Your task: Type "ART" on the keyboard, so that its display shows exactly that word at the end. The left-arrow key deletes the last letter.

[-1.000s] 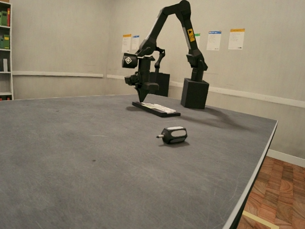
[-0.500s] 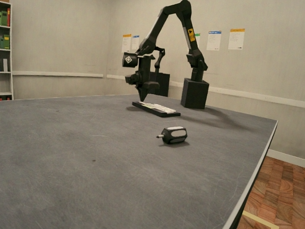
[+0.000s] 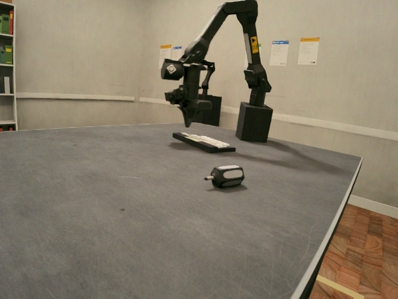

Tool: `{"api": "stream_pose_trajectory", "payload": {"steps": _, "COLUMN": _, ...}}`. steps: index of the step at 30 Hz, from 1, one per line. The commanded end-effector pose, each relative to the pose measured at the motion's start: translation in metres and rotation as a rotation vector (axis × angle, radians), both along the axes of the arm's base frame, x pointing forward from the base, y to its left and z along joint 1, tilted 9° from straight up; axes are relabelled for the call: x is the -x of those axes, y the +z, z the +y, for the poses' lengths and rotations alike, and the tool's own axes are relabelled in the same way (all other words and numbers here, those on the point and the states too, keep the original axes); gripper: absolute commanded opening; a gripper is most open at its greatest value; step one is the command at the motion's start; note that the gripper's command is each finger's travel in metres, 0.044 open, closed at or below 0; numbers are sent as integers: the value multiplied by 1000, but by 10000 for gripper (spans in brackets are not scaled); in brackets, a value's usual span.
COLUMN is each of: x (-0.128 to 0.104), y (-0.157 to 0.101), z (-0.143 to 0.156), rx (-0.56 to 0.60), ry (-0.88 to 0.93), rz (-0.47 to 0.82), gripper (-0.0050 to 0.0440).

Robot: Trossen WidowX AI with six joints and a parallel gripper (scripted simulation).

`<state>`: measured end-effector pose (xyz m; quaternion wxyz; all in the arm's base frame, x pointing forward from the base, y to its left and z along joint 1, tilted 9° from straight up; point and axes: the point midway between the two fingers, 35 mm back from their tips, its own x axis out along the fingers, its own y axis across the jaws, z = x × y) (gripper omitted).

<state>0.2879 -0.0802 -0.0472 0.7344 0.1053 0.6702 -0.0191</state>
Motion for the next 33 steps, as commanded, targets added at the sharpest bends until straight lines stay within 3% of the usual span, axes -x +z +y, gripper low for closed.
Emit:
{"api": "stream_pose_trajectory", "payload": {"steps": 1, "x": -24, "y": 18, "z": 45, "rx": 17, "ry": 7, "rz": -37, "gripper": -50}}
{"api": "stream_pose_trajectory", "payload": {"steps": 8, "x": -28, "y": 33, "z": 144, "rx": 0, "ry": 8, "rz": -42, "gripper": -50}}
{"api": "stream_pose_trajectory", "payload": {"steps": 13, "x": -24, "y": 36, "z": 164, "rx": -6, "ry": 8, "rz": -42, "gripper": -50}}
{"api": "stream_pose_trajectory", "payload": {"steps": 21, "x": -17, "y": 11, "z": 165, "rx": 1, "ry": 7, "rz": -4, "gripper": -50}}
{"api": "stream_pose_trajectory", "payload": {"steps": 33, "x": -20, "y": 2, "z": 167, "rx": -1, "ry": 8, "rz": -9, "gripper": -50}}
